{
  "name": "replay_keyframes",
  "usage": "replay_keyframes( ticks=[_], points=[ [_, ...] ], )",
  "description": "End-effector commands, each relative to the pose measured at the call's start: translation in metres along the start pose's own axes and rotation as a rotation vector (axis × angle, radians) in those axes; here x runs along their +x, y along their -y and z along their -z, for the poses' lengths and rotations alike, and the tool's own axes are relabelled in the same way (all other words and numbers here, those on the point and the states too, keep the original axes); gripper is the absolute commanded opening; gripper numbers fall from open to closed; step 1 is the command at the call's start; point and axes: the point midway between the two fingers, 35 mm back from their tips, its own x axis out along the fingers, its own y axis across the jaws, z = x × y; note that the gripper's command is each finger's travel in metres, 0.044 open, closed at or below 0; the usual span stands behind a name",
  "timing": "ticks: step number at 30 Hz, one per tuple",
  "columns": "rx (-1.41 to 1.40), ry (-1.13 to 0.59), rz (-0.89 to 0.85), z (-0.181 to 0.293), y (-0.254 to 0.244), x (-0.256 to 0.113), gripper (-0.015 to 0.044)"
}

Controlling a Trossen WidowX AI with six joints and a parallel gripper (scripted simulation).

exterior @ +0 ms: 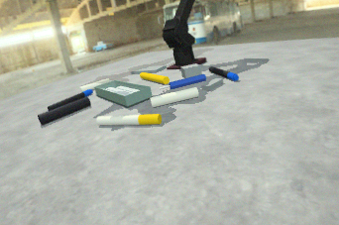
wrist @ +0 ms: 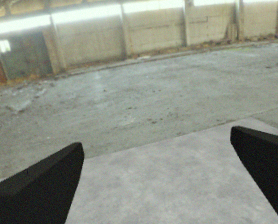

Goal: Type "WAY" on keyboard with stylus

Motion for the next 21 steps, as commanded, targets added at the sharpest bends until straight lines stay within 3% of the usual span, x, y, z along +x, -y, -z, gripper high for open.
replay_keyframes(
  ticks=[1, 9, 16, 21],
  points=[
    [0.004, -0.013, -0.003, 0.002, -0.001, 0.002, 0.0414],
    [0.118, -0.590, -0.097, 0.101, -0.059, 0.039, 0.0204],
    [0.099, -1.138, -0.076, 0.189, -0.113, 0.019, 0.0020],
    [0.002, -1.489, 0.011, 0.234, -0.140, -0.016, 0.0000]
  ],
)
